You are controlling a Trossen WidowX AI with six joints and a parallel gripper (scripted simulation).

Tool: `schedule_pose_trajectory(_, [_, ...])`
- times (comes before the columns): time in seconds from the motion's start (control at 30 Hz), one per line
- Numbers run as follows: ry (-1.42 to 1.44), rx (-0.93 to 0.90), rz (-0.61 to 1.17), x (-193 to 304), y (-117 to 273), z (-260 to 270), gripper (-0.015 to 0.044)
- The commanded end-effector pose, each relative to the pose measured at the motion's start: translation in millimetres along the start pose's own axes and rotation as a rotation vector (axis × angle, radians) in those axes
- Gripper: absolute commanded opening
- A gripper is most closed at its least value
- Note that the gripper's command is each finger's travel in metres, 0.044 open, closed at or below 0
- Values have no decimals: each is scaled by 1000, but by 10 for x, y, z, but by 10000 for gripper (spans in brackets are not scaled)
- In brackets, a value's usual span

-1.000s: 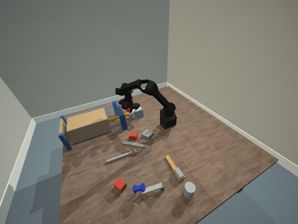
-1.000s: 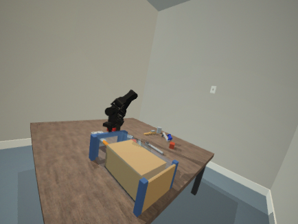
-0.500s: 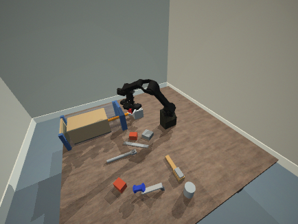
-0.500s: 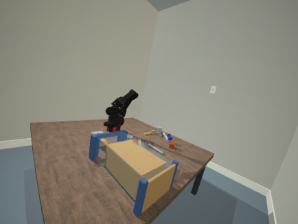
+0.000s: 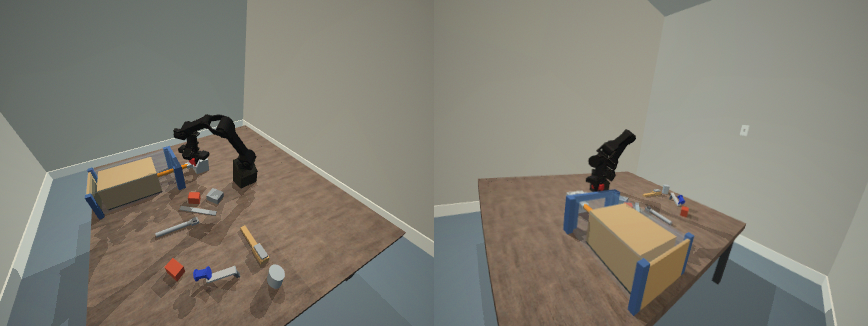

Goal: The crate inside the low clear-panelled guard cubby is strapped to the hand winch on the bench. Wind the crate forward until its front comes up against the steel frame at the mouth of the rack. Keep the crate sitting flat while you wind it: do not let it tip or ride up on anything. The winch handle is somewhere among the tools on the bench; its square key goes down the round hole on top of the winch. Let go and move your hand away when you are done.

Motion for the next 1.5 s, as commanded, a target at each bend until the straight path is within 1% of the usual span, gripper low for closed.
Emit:
schedule_pose_trajectory(0.0, [-5, -14, 7, 48, -27, 60, 0])
schedule_pose_trajectory(1.47, [-8, -15, 9, 436, -23, 344, 0])
Point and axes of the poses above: the point midway between the two fingers, 35 mm back from their tips, its own y axis back along the fingers, its own z axis across the jaws, x = y × z, the point moved 8 cm from there along y, back along the fingers, and after that the axes turned 12 degrees about -y, right-handed, at the moved point
